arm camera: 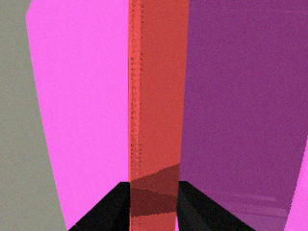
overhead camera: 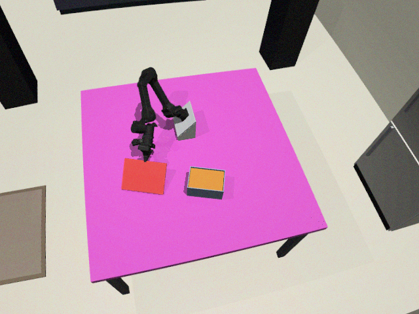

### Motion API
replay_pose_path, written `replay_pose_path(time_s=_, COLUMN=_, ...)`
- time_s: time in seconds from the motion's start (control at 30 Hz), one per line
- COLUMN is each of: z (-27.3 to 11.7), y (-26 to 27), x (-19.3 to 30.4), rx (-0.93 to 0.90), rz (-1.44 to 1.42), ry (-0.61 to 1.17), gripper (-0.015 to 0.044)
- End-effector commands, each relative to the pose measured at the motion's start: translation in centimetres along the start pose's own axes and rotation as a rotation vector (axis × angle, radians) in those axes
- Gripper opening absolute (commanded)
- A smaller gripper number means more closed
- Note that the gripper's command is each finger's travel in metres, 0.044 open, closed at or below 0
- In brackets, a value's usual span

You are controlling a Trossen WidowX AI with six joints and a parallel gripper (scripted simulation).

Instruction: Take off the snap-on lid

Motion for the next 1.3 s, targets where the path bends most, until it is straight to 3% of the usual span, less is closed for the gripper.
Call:
replay_pose_path(time_s=0.0, z=0.5, y=-1.1, x=0.4, rx=0.033, rz=-0.009, ry=0.011, gripper=0.0000)
replay_pose_path(time_s=1.27, z=2.4, y=-3.5, x=0.3, rx=0.033, rz=-0.010, ry=0.010, gripper=0.0000)
Point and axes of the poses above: the point midway between the two fingers, 35 mm back from their tips, its own z axis out along the fingers, its own y axis across the jaws, x = y × z, the point moved 5 cm from there along -z, back along the fingers, and after that the axes turned 3 degrees about z, right-handed, at the moved point
